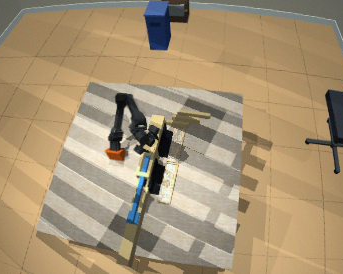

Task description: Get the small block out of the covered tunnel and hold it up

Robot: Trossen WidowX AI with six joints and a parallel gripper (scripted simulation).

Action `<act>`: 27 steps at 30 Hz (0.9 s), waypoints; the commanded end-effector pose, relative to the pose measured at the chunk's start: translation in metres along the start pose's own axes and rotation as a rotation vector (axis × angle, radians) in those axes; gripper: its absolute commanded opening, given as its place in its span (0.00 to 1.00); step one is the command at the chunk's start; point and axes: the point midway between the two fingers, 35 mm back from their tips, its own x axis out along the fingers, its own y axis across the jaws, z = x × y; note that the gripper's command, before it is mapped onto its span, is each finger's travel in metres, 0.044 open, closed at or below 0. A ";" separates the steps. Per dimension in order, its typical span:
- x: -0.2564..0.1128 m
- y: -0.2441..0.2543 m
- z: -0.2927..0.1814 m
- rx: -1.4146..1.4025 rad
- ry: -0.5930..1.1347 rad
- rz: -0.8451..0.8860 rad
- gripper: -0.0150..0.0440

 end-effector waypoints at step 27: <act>0.035 -0.216 0.073 1.008 -0.066 -0.317 1.00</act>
